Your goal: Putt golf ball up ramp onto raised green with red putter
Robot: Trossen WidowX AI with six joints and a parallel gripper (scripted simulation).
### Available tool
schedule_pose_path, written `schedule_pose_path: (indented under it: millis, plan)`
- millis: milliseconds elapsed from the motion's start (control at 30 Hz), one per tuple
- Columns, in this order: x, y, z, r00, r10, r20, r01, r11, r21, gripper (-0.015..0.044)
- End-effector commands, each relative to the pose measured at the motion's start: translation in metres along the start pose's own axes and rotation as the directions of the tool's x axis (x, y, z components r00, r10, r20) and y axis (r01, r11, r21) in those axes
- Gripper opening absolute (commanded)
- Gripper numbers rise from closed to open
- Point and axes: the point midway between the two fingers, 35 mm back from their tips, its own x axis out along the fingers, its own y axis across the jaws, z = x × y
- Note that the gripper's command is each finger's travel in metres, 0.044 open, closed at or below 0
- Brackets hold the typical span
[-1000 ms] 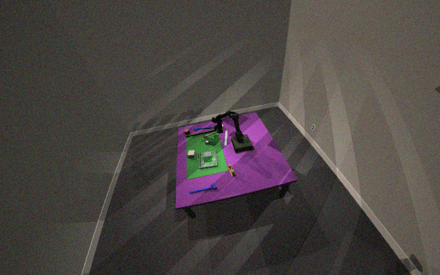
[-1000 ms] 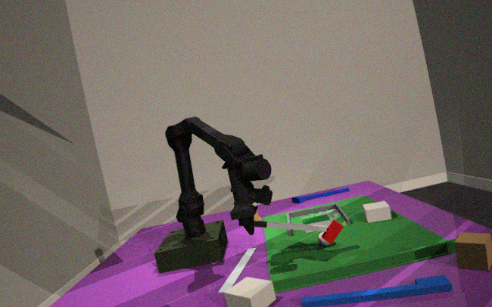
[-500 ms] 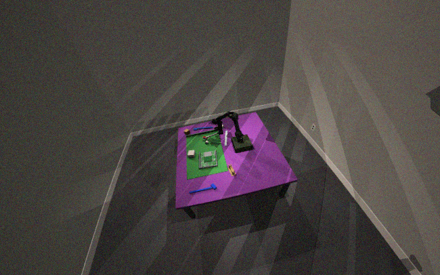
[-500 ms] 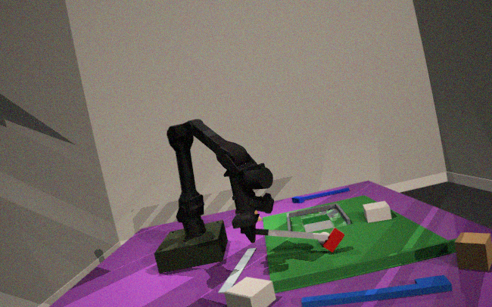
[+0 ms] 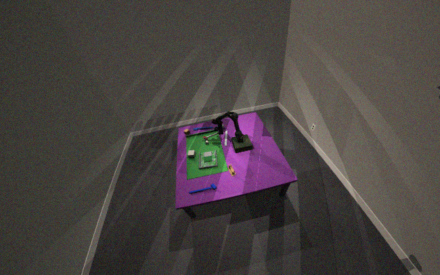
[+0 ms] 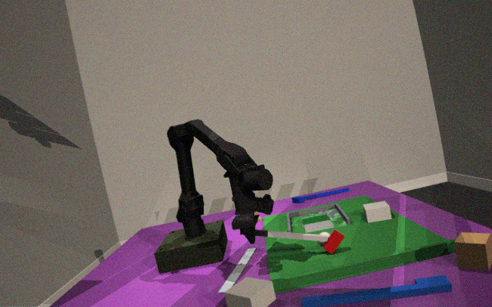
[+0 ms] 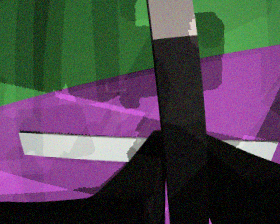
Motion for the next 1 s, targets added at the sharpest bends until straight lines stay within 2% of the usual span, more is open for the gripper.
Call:
schedule_pose_path:
  millis: [0,133,467,800,967]
  plan:
    - [0.000,-0.016,0.001,1.000,-0.006,0.005,0.006,1.000,-0.003,0.0000]
    - [0.001,-0.027,0.001,1.000,-0.007,0.004,0.007,1.000,-0.003,0.0000]
    - [0.002,-0.022,0.000,1.000,-0.002,0.000,0.002,1.000,0.004,0.0000]
    - [0.001,0.104,0.001,1.000,0.004,0.005,-0.004,1.000,-0.003,0.0000]
    - [0.001,0.112,-0.002,1.000,0.004,0.005,-0.004,1.000,-0.003,0.0000]
